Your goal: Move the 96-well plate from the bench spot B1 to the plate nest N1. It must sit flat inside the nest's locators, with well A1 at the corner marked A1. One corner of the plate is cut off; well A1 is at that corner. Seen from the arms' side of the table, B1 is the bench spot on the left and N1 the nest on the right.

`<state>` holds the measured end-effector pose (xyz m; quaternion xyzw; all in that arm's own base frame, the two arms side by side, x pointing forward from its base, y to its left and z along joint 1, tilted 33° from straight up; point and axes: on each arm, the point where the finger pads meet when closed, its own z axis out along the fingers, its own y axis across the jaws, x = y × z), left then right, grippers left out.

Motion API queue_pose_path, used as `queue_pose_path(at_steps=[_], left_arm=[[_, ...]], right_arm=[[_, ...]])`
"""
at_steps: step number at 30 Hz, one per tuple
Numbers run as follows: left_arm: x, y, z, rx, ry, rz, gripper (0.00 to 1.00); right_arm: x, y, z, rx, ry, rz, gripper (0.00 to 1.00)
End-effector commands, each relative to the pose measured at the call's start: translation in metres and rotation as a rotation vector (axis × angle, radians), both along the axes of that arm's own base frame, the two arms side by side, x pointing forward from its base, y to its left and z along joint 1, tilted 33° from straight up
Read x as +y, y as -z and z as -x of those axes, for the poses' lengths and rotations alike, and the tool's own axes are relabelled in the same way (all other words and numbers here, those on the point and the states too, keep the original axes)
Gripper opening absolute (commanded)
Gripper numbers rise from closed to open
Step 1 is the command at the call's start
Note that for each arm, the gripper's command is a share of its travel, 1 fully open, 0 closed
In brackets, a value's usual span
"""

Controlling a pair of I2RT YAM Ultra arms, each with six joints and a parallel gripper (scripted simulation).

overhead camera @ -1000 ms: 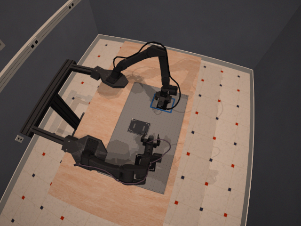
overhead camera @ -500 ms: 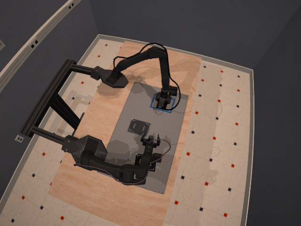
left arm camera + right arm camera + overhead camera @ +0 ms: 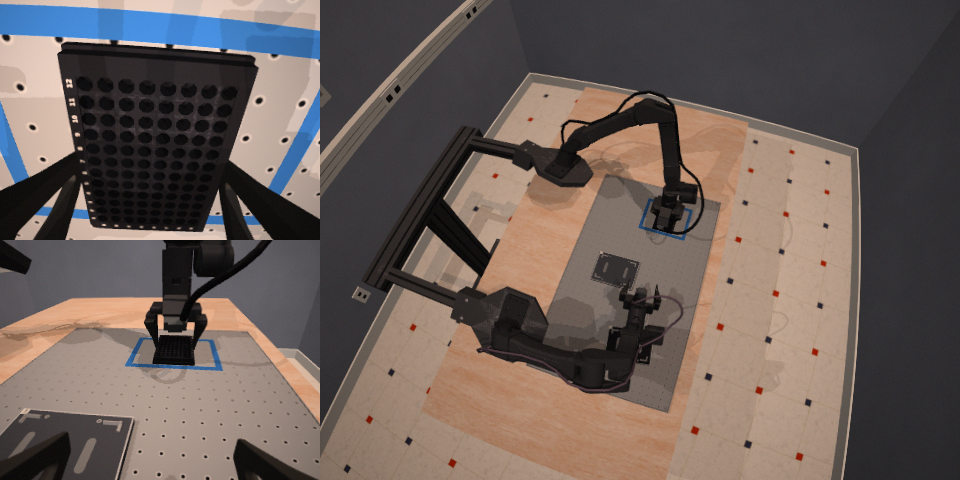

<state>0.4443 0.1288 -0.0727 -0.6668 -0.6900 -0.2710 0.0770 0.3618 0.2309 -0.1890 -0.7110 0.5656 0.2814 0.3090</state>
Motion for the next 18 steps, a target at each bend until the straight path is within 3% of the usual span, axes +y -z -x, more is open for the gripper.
queue_pose_path(at_steps=[1,15,18], left_arm=[[-0.008,-0.009,0.000,-0.004,0.017,0.004,0.79],[-0.029,-0.052,0.009,-0.043,-0.011,-0.003,0.79],[-0.040,-0.042,0.008,-0.098,-0.059,0.000,0.79]], right_arm=[[0.012,-0.012,0.004,-0.010,-0.034,-0.041,1.00],[0.016,-0.013,0.004,-0.023,-0.043,-0.051,1.00],[0.019,-0.024,-0.018,-0.045,0.003,-0.038,1.00]])
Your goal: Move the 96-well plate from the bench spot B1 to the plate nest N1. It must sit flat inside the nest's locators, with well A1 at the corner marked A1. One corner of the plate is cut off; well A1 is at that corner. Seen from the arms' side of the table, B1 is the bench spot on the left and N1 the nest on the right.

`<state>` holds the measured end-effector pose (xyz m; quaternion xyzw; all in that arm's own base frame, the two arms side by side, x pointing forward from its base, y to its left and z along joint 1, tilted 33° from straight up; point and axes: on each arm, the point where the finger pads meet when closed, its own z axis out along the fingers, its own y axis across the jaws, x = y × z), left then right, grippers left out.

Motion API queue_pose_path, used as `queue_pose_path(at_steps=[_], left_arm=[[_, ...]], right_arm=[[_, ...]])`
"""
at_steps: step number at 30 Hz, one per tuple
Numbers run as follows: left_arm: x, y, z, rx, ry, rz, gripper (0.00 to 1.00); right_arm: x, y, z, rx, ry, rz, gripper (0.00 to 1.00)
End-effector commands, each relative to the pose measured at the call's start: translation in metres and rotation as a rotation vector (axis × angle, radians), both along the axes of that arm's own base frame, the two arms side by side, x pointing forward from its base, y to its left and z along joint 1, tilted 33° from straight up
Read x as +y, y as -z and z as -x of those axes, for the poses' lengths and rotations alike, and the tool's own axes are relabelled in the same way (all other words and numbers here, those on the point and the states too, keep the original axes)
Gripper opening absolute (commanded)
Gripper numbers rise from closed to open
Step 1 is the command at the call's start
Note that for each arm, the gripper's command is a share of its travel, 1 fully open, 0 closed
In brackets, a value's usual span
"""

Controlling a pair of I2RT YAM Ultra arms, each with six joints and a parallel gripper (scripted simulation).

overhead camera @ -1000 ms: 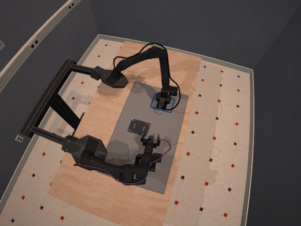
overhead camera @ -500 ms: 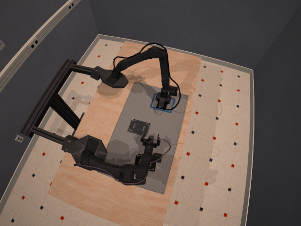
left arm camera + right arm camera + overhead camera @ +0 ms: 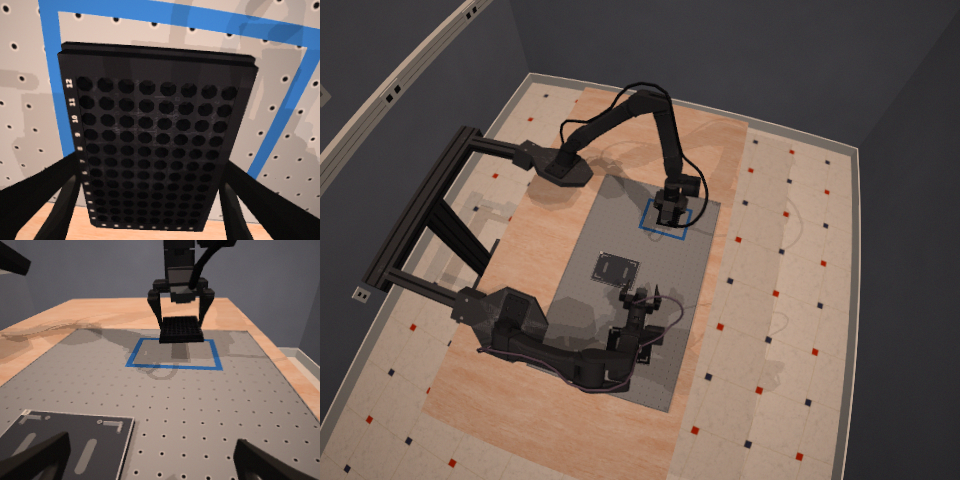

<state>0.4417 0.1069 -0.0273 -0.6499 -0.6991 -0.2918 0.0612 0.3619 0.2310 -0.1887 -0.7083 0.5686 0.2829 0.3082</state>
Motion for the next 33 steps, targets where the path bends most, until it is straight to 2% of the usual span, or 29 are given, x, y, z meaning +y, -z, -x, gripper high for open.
queue_pose_path(at_steps=[1,3,5,8,10,14,20,22,29,33], left_arm=[[-0.029,0.015,0.010,-0.045,-0.055,0.010,0.79],[-0.058,0.036,0.023,-0.045,-0.066,0.018,0.79],[-0.058,0.036,0.023,-0.045,-0.066,0.018,0.79],[-0.092,0.061,0.038,-0.024,-0.056,0.022,0.79],[-0.113,0.078,0.052,0.005,-0.045,0.017,0.79],[-0.151,0.100,0.062,0.020,-0.020,0.015,0.79],[-0.179,0.120,0.073,0.036,0.013,0.004,0.79],[-0.179,0.120,0.073,0.036,0.013,0.004,0.79],[-0.190,0.127,0.077,0.038,0.023,0.007,0.79],[-0.192,0.129,0.078,-0.056,-0.150,0.072,0.79]], right_arm=[[0.021,-0.034,-0.032,-0.075,0.025,-0.028,1.00],[0.026,-0.062,-0.058,-0.083,0.103,-0.006,1.00],[0.026,-0.062,-0.058,-0.083,0.103,-0.006,1.00],[0.040,-0.097,-0.065,-0.066,0.203,0.032,1.00],[0.051,-0.116,-0.048,-0.004,0.257,0.091,1.00],[0.079,-0.152,-0.013,0.054,0.353,0.174,1.00],[0.109,-0.185,0.067,0.110,0.419,0.284,1.00],[0.109,-0.185,0.067,0.110,0.419,0.284,1.00],[0.096,-0.194,0.163,0.143,0.539,0.460,1.00],[0.063,-0.197,0.211,0.117,0.648,0.554,1.00]])
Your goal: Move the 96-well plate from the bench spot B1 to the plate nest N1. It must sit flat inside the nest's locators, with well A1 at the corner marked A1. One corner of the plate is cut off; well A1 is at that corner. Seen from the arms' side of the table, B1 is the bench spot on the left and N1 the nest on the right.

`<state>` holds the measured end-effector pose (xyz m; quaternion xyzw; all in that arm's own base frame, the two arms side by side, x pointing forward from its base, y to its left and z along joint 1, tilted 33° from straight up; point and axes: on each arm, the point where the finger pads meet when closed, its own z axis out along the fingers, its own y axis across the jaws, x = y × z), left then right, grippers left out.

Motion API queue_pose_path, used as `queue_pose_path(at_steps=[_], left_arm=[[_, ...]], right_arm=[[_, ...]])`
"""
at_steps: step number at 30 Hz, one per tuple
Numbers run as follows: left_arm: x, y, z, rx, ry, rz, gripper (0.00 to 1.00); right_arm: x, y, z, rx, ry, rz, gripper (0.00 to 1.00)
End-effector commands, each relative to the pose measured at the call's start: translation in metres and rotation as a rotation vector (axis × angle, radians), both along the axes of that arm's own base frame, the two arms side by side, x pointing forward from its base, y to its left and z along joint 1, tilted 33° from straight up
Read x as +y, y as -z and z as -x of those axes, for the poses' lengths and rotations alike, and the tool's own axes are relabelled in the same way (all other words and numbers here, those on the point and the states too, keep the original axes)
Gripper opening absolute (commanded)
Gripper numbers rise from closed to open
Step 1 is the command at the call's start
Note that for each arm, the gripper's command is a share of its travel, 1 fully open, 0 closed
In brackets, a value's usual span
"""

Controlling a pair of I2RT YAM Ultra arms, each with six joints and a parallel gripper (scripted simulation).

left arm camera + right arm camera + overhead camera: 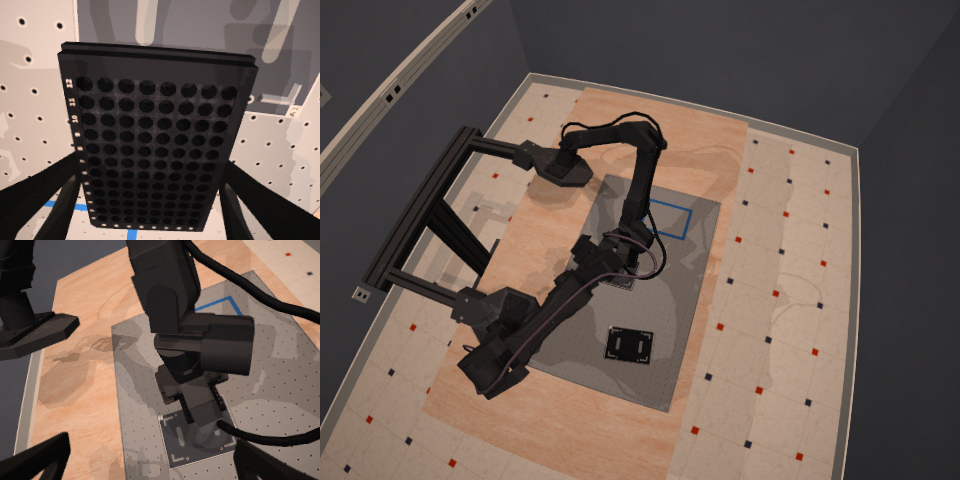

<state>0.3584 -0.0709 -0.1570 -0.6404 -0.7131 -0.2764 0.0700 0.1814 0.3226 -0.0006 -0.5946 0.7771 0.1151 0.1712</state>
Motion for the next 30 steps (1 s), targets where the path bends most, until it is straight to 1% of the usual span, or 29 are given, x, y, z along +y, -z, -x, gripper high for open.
queue_pose_path(at_steps=[1,4,6,7,10,13,21,23,26,27,30], left_arm=[[-0.014,-0.001,-0.005,-0.106,-0.158,0.066,0.79],[-0.014,-0.001,-0.005,-0.166,-0.269,0.102,0.79],[-0.014,-0.001,-0.005,-0.166,-0.269,0.102,0.79],[-0.014,-0.001,-0.006,-0.194,-0.313,0.112,0.79],[-0.012,-0.001,-0.006,-0.266,-0.454,0.157,0.79],[-0.012,-0.001,-0.006,-0.326,-0.559,0.188,0.79],[-0.013,-0.004,-0.009,-0.485,-0.835,0.281,0.79],[-0.013,-0.004,-0.009,-0.485,-0.835,0.281,0.79],[-0.014,-0.005,-0.011,-0.559,-0.955,0.331,0.79],[-0.012,-0.003,-0.007,-0.578,-1.003,0.336,0.79],[-0.012,-0.003,-0.007,-0.636,-1.105,0.368,0.79]], right_arm=[[-0.033,-0.010,0.043,-0.017,0.172,0.136,1.00],[-0.042,-0.012,0.075,-0.041,0.129,0.156,1.00],[-0.042,-0.012,0.075,-0.041,0.129,0.156,1.00],[-0.042,-0.015,0.079,-0.052,0.135,0.155,1.00],[-0.062,-0.013,0.097,-0.083,0.140,0.189,1.00],[-0.076,-0.013,0.108,-0.112,0.149,0.203,1.00],[-0.112,-0.015,0.123,-0.202,0.181,0.219,1.00],[-0.112,-0.015,0.123,-0.202,0.181,0.219,1.00],[-0.126,-0.017,0.126,-0.245,0.199,0.217,1.00],[-0.132,-0.017,0.127,-0.263,0.202,0.214,1.00],[-0.144,-0.018,0.128,-0.304,0.207,0.201,1.00]])
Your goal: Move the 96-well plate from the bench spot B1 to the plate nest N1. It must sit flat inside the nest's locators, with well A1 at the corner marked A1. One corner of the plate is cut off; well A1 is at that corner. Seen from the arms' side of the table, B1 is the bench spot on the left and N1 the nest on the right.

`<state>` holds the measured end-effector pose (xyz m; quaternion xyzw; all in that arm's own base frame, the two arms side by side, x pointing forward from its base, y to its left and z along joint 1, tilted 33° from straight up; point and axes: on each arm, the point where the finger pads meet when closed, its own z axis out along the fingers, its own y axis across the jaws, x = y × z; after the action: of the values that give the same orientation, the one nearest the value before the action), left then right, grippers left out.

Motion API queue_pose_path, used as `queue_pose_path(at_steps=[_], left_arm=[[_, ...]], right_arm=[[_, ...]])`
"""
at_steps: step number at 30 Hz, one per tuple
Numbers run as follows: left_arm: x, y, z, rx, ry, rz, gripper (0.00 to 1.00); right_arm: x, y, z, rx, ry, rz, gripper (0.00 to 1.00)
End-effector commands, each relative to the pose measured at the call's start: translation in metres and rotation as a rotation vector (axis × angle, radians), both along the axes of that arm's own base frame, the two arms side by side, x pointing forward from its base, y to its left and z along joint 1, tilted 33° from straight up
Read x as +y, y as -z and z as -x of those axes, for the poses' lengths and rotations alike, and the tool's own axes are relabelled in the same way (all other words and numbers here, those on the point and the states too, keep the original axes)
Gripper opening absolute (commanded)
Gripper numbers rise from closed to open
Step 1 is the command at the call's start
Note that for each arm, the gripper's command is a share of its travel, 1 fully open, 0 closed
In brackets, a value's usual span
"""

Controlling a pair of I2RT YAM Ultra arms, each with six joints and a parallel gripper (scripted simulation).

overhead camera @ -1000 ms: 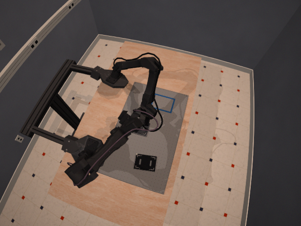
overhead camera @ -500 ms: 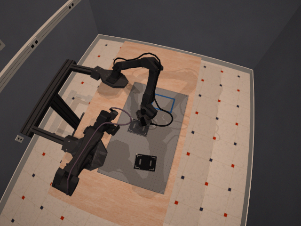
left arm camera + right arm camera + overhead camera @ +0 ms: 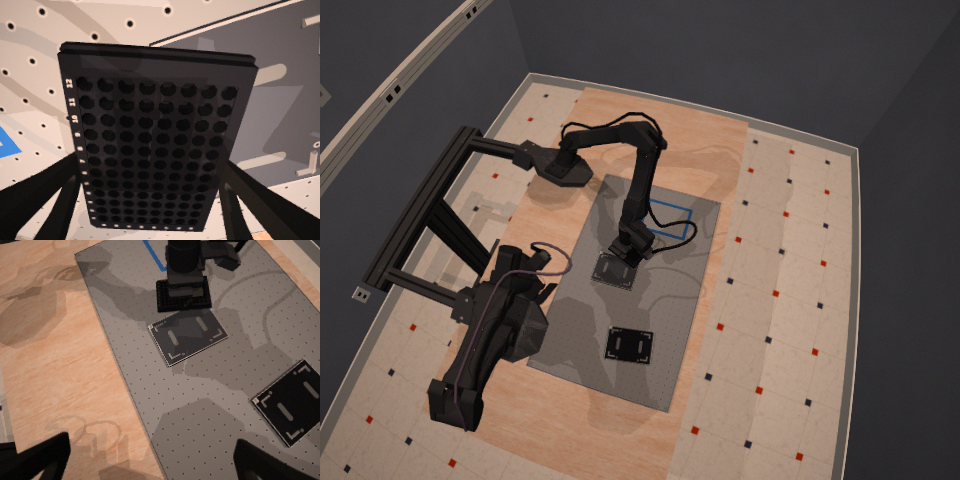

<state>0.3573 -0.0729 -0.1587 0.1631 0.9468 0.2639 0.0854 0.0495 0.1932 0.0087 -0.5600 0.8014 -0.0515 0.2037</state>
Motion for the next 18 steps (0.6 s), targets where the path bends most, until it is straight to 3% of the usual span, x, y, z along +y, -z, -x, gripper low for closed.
queue_pose_path(at_steps=[1,7,18], left_arm=[[-0.010,-0.005,-0.008,-0.132,-0.193,0.073,0.79],[-0.009,-0.005,-0.008,-0.207,-0.329,0.116,0.79],[-0.018,0.002,0.000,-0.207,-0.366,0.111,0.79]], right_arm=[[-0.019,-0.009,-0.004,-0.091,0.049,-0.018,1.00],[-0.037,-0.010,-0.003,-0.153,0.026,-0.048,1.00],[-0.036,-0.010,0.003,-0.145,-0.006,-0.075,1.00]])
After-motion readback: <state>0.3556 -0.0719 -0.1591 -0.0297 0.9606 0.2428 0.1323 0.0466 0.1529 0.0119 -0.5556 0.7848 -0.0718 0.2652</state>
